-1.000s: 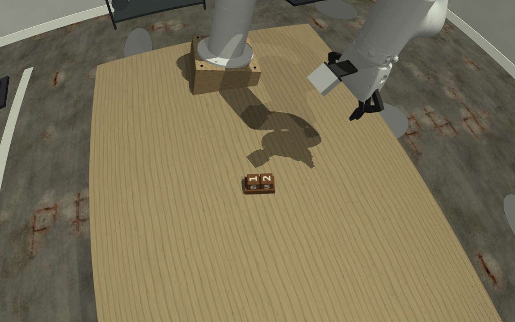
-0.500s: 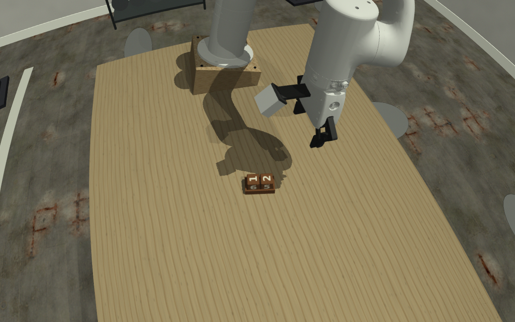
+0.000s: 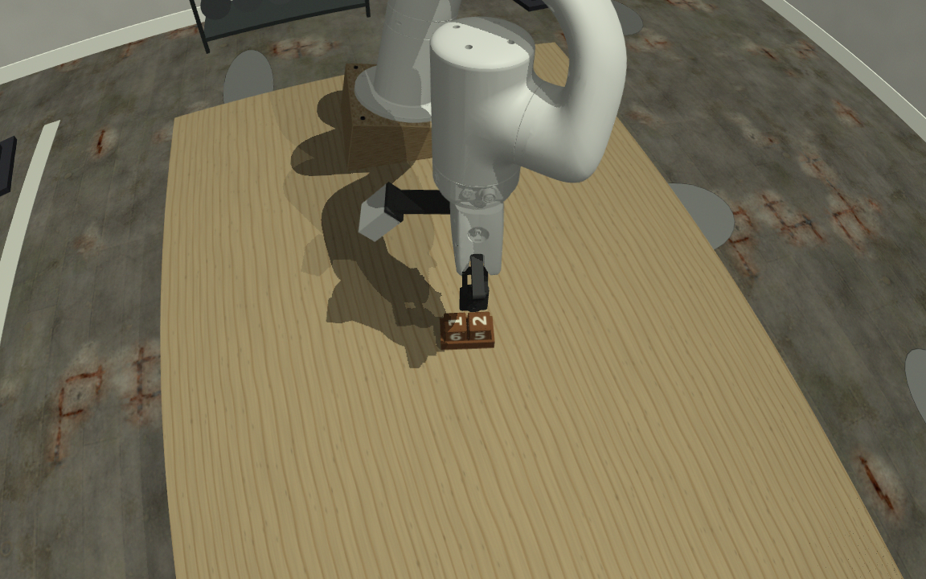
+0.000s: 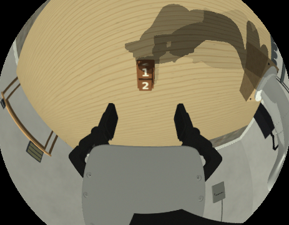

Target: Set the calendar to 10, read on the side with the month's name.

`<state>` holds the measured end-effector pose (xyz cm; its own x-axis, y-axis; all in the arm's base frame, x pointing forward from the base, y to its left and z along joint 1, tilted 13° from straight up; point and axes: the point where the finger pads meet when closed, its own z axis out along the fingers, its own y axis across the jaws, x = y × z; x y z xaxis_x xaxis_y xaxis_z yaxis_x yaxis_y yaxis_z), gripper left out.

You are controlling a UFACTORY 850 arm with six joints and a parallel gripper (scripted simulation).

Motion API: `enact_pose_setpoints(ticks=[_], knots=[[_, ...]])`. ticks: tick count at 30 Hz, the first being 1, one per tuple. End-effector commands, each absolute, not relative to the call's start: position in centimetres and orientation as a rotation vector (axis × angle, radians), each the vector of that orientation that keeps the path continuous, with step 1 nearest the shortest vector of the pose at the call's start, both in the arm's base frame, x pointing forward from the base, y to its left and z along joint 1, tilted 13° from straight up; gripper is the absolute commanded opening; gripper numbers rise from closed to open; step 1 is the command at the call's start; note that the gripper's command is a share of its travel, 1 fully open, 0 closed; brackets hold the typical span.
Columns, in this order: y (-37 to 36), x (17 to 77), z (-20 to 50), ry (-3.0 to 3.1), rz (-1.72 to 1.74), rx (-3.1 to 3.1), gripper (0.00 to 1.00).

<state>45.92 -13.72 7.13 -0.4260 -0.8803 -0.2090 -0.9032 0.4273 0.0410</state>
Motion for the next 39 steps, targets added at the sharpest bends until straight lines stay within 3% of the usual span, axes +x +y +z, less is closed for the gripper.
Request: enact_pose_setpoints(ticks=[1, 23, 39], knots=[[-14.0, 46.1, 7.0, 2.515, 0.217, -1.576, 1.0], [-14.0, 45.9, 7.0, 2.552, 0.223, -1.52, 1.0], [-14.2, 44.0, 6.4, 2.873, 0.286, -0.859, 1.0]])
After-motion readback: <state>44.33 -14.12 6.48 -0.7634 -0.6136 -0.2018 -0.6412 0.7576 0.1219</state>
